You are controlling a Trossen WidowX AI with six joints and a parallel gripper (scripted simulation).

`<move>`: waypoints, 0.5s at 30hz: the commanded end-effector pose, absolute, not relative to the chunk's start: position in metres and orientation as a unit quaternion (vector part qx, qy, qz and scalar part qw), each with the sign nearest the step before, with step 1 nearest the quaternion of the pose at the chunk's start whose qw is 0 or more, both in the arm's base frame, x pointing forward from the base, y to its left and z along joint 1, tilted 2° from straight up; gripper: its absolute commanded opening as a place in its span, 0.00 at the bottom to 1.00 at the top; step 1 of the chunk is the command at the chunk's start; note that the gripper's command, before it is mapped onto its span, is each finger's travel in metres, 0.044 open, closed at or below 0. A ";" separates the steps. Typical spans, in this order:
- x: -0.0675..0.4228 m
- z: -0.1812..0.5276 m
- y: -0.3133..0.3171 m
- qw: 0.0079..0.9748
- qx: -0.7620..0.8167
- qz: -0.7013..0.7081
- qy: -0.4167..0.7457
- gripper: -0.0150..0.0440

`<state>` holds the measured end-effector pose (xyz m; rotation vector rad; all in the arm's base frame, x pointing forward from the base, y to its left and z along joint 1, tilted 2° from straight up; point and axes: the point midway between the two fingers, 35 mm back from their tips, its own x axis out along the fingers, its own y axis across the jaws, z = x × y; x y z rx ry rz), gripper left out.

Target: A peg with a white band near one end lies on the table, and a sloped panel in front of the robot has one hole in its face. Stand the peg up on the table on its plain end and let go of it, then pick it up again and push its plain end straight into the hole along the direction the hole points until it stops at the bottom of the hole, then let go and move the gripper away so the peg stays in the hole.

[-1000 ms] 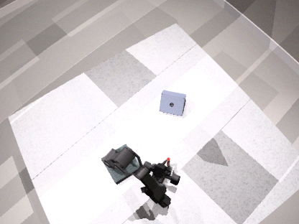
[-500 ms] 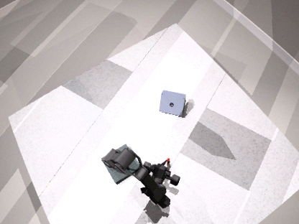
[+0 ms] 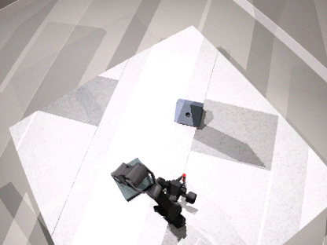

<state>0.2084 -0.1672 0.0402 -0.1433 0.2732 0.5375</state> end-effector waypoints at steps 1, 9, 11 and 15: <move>0.207 0.038 -0.168 0.952 -0.071 0.265 0.135 0.34; 0.207 0.038 -0.169 0.953 -0.069 0.263 0.133 0.34; 0.206 0.037 -0.169 0.953 -0.068 0.262 0.133 0.34; 0.206 0.037 -0.169 0.954 -0.067 0.261 0.132 0.34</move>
